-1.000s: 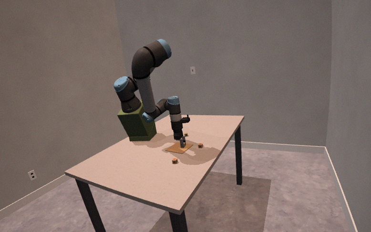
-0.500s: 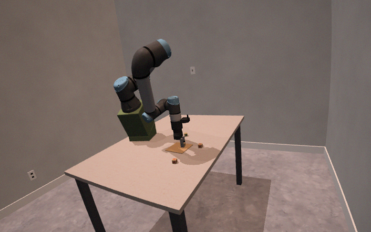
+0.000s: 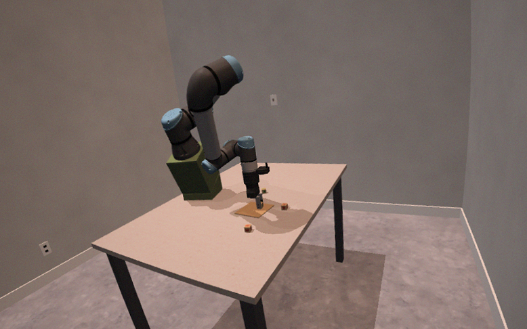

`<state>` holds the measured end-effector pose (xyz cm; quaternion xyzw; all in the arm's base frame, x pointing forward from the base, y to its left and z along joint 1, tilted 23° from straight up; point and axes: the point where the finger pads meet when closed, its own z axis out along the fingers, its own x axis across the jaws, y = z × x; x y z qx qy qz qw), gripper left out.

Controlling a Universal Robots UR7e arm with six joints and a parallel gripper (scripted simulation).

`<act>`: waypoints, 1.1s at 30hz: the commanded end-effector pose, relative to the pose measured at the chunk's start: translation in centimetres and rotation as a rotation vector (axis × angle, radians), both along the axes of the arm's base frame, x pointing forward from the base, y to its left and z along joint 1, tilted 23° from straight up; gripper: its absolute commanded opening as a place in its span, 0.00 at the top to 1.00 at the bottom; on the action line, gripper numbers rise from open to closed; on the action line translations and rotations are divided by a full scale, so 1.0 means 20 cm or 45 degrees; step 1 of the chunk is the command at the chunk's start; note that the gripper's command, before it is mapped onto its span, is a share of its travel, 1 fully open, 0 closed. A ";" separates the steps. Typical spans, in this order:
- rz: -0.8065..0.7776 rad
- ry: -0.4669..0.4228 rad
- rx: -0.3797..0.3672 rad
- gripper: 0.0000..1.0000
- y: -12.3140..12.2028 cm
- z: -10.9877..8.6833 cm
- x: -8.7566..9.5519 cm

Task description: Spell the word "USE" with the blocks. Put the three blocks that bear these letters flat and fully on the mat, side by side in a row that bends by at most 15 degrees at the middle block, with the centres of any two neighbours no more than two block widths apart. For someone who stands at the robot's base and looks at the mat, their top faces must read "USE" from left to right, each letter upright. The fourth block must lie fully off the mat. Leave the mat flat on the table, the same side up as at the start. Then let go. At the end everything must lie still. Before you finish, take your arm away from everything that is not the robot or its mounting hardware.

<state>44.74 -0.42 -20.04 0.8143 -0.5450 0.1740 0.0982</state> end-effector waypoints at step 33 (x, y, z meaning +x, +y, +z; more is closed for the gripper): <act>0.000 -0.001 0.000 0.51 0.06 0.15 -0.03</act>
